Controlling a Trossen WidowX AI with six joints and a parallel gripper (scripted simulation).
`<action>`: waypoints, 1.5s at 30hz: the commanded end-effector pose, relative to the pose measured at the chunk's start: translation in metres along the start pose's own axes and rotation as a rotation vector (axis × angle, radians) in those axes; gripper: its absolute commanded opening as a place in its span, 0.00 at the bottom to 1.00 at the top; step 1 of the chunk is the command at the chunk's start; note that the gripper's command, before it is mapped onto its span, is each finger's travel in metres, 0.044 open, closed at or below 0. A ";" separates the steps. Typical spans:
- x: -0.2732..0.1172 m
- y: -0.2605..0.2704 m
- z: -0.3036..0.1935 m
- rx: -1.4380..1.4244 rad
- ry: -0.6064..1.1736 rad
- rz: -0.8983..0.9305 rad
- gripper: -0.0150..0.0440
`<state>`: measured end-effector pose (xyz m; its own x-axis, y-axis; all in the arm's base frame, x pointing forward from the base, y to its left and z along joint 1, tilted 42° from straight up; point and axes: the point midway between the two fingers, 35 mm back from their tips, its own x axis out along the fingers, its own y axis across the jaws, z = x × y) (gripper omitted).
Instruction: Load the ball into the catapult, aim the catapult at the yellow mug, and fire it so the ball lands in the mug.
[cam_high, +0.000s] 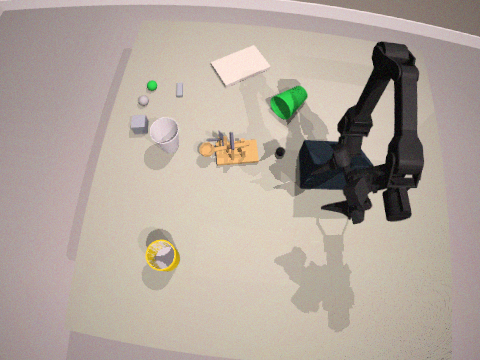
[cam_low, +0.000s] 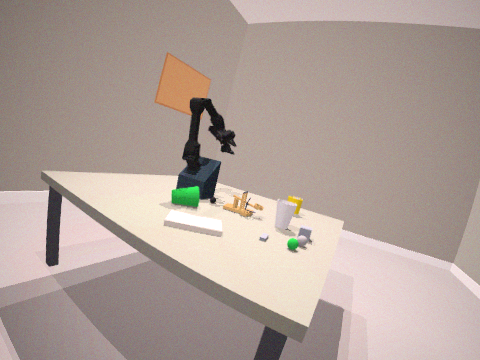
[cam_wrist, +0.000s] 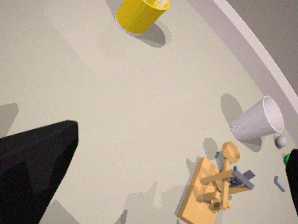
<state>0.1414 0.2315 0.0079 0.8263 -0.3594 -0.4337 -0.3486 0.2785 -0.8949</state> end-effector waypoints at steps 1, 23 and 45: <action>0.029 -0.015 0.000 0.032 0.125 0.031 1.00; 0.178 -0.116 -0.078 0.299 0.712 0.242 1.00; 0.257 -0.156 -0.210 0.557 0.984 0.323 1.00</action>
<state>0.3220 -0.0768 0.0326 -0.0242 -0.6673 -0.7444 -0.0275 0.7448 -0.6667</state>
